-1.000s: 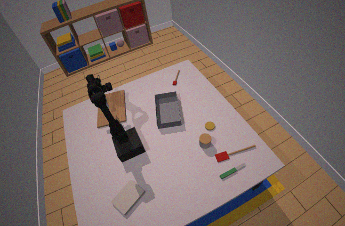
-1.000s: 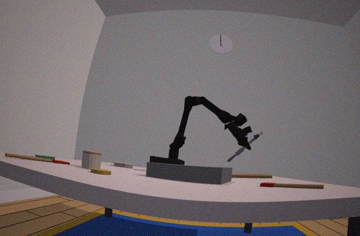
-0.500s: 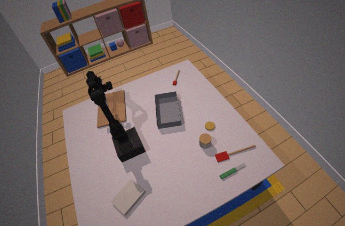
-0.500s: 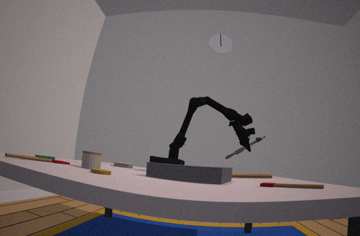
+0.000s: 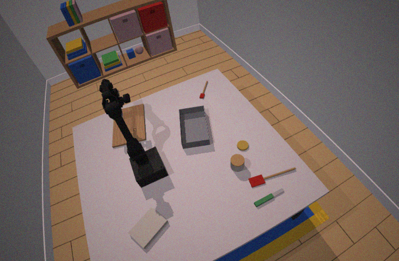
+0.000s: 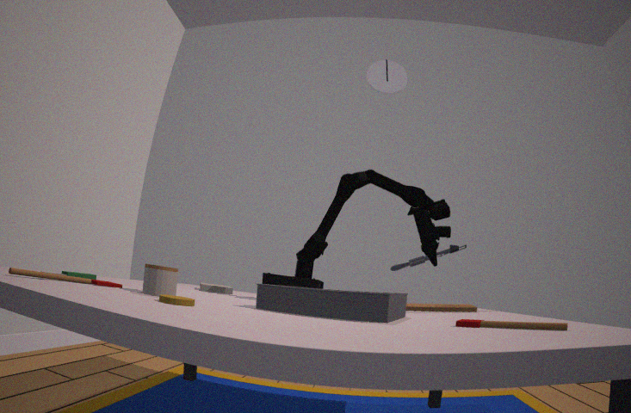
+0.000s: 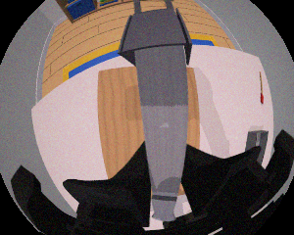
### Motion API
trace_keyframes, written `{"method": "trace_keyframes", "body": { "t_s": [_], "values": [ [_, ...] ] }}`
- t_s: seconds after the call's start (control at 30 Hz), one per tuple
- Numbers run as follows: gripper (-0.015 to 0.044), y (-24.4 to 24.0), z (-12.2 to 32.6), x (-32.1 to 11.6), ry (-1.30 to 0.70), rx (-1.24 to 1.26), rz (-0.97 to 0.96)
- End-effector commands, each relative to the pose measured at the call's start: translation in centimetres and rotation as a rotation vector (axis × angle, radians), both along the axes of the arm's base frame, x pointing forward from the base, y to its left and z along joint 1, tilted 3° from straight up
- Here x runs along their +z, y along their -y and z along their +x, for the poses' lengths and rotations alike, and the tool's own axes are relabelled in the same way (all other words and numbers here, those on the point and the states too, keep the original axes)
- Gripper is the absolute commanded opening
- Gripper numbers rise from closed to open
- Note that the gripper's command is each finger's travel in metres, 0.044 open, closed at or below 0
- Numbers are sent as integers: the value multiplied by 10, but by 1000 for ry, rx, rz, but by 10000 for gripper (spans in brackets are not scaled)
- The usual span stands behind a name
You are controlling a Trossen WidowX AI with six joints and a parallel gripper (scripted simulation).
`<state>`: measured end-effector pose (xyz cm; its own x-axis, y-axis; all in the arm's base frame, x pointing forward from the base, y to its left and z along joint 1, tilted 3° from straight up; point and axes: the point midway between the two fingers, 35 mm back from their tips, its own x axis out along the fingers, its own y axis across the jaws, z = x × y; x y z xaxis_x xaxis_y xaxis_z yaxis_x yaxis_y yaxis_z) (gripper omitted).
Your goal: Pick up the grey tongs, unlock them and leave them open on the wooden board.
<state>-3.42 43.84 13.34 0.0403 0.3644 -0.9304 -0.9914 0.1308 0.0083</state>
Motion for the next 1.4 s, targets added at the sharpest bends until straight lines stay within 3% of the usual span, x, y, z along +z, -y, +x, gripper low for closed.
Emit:
{"method": "trace_keyframes", "body": {
  "t_s": [0.0, 0.63, 1.37],
  "values": [
    [-150, 1, 0, 0, -18, -7, -51],
    [-150, 18, 4, 5, -81, -38, -291],
    [-150, 15, 3, -13, -83, -40, -298]
  ]
}}
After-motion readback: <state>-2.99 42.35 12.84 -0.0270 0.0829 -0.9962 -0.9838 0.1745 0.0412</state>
